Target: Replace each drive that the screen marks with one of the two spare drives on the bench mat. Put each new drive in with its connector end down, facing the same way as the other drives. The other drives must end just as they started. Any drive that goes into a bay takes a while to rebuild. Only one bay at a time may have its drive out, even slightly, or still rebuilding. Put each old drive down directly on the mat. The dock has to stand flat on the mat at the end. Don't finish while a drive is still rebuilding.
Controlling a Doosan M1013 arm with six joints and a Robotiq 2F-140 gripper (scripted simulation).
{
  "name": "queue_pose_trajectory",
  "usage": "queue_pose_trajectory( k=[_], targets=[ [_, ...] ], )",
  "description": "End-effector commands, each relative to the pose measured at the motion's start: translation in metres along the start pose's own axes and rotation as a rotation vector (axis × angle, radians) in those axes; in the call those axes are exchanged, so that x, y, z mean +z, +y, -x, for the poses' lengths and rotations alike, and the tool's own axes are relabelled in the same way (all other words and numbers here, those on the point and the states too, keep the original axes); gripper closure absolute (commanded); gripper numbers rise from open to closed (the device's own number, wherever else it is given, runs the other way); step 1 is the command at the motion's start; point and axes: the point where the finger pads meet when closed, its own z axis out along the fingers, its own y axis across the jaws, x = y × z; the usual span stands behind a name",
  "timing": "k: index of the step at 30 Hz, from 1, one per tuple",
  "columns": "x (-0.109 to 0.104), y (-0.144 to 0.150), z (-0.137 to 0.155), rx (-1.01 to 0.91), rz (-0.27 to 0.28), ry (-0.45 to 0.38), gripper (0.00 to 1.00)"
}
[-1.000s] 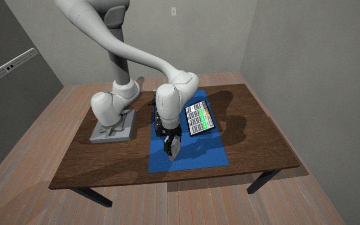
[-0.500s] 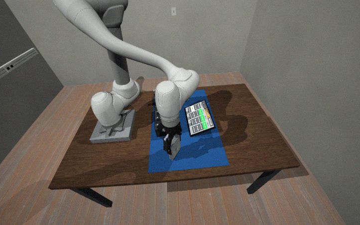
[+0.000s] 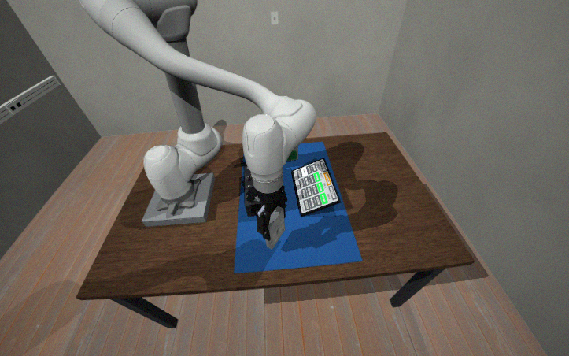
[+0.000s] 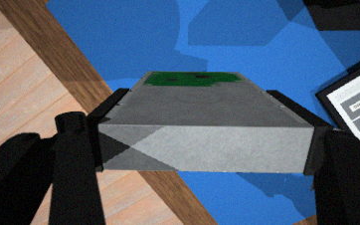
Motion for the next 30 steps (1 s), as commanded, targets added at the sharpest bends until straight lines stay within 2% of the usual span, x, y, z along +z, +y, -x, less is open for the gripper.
queue_pose_trajectory(
  k=[1, 16, 18, 30],
  targets=[
    [-0.006, 0.0, 0.0, 0.0, 0.0, -0.001, 0.9],
    [-0.062, 0.0, 0.0, 0.0, 0.0, -0.001, 0.9],
    [-0.062, 0.0, 0.0, 0.0, 0.0, -0.001, 0.9],
    [-0.101, 0.0, 0.0, 0.0, 0.0, -0.001, 0.9]
  ],
)
